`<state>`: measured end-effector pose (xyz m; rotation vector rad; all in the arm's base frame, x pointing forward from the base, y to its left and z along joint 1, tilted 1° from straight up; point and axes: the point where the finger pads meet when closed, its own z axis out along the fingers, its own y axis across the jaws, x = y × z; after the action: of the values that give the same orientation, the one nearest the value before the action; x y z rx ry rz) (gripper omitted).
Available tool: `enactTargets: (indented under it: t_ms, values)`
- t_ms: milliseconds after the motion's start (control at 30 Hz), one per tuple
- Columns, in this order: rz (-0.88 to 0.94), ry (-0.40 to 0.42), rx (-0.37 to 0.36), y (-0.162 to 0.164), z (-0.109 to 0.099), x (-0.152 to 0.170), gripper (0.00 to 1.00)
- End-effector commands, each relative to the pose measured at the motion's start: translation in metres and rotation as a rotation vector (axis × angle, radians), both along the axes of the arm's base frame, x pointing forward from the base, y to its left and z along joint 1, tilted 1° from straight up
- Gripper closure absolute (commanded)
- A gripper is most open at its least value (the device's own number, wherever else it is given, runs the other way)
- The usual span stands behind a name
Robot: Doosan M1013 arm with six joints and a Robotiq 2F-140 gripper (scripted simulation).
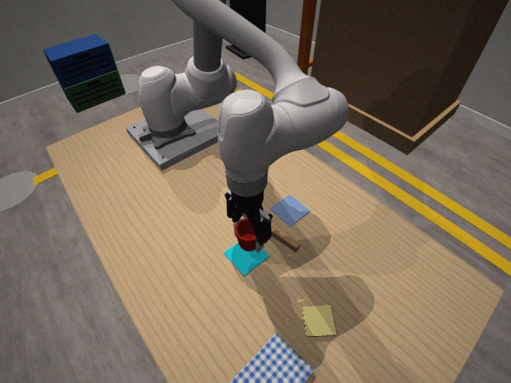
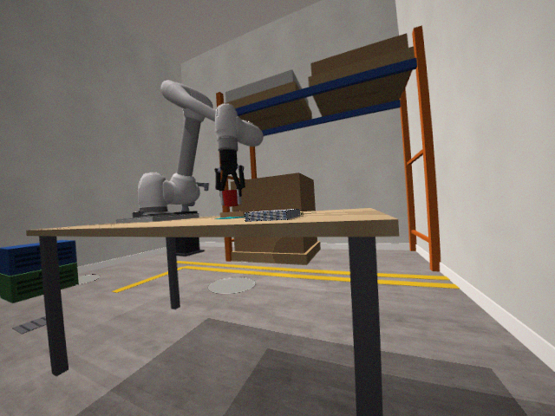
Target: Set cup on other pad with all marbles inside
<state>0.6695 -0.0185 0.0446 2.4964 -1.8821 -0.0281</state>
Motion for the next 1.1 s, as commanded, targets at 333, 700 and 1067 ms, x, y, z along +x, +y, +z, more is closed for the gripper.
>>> enactTargets:
  t_ms: [333,700,1067]
  values:
    - [0.000,0.000,0.000,-0.013,0.000,0.004,0.51]
    - [0.000,0.000,0.000,-0.014,0.000,0.004,0.51]
    - [0.000,0.000,0.000,-0.014,-0.011,0.004,0.51]
